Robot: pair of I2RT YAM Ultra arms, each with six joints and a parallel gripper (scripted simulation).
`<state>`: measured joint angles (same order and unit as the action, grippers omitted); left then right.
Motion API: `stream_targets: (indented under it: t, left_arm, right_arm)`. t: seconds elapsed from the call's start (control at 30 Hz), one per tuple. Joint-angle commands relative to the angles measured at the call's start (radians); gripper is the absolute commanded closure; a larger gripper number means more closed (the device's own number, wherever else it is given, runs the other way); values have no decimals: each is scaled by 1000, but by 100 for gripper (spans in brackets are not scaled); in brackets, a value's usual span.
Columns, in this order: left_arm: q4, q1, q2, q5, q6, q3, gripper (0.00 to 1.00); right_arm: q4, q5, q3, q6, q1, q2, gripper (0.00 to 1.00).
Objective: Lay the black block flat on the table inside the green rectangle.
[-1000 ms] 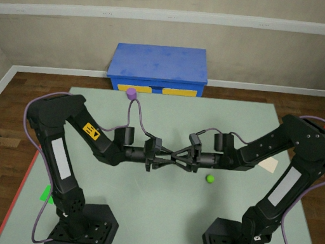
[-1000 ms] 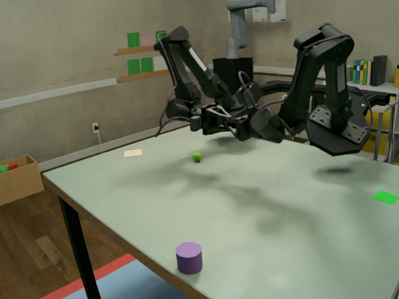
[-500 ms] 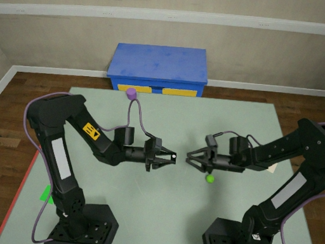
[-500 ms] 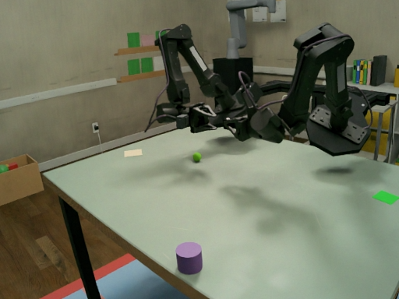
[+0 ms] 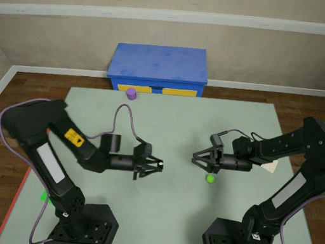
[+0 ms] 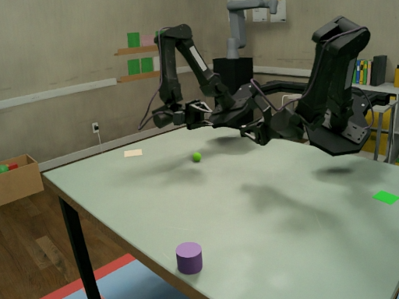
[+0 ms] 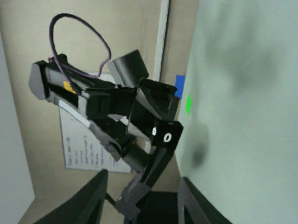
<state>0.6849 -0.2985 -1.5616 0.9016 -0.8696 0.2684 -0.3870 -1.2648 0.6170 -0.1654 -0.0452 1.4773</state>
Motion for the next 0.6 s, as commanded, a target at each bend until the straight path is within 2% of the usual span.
stream_targets:
  t: [0.0, 0.1, 0.23, 0.4, 0.47, 0.5, 0.57]
  left_arm:
    - [-145, 57, 119, -31, 12, -78, 73]
    - [-253, 121, 222, -40, 12, -134, 73]
    - [-411, 213, 374, -25, -17, -163, 73]
    - [-598, 355, 577, -14, -76, -173, 73]
    - [-598, 355, 577, -14, -76, -173, 73]
    - [-703, 398, 645, -4, -110, -165, 73]
    - [-769, 450, 710, -10, -140, -161, 73]
  right_arm:
    - [-112, -23, 53, -96, 3, 8, 54]
    - [-140, -22, 65, -121, 3, 17, 54]
    - [-45, 47, 62, -124, 28, 41, 54]
    - [57, 219, 90, -144, 134, 78, 54]
    - [57, 219, 90, -144, 134, 78, 54]
    - [103, 283, 95, -128, 175, 94, 54]
    - [151, 367, 100, -137, 250, 116, 54]
